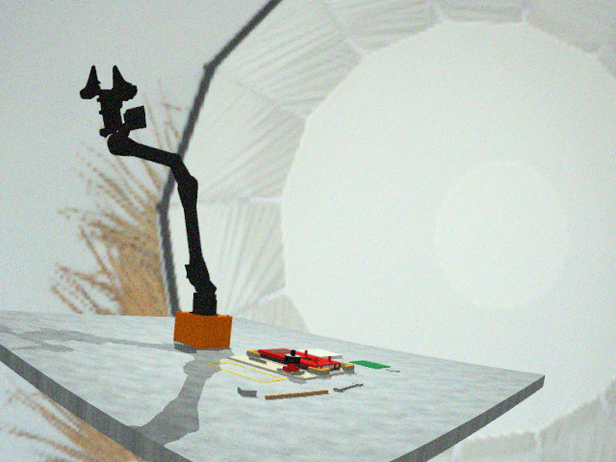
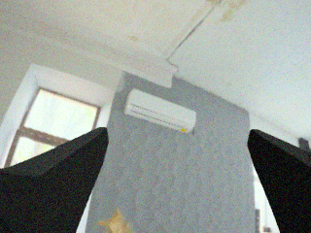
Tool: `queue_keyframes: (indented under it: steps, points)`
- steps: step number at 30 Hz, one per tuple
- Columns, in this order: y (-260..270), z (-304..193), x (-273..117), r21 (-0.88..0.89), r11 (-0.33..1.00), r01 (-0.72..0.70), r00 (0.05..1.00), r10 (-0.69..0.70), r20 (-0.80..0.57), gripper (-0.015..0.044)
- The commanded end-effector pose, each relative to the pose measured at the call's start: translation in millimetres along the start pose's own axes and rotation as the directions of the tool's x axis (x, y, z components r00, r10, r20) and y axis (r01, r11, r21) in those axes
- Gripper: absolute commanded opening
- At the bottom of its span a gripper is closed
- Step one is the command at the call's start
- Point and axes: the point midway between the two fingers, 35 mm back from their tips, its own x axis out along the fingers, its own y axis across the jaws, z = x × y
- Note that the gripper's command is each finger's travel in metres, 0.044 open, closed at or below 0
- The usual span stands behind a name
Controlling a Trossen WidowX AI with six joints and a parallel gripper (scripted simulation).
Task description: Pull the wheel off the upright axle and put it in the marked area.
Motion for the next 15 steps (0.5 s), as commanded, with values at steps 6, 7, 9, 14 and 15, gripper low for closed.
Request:
queue_keyframes:
  steps: [6, 7, 9, 14, 15]
  points:
    - [4, -42, 14, 0.113, 0.993, 0.037, 0.999, -0.032, -0.044, 0.0300]
    - [6, -52, 17, 0.137, 0.990, 0.045, 0.998, -0.038, -0.056, 0.0300]
    - [12, -71, 23, 0.183, 0.981, 0.061, 0.995, -0.046, -0.084, 0.0300]
    - [32, -120, 37, 0.295, 0.950, 0.099, 0.986, -0.054, -0.156, 0.0300]
    - [37, -129, 39, 0.316, 0.943, 0.106, 0.984, -0.053, -0.172, 0.0300]
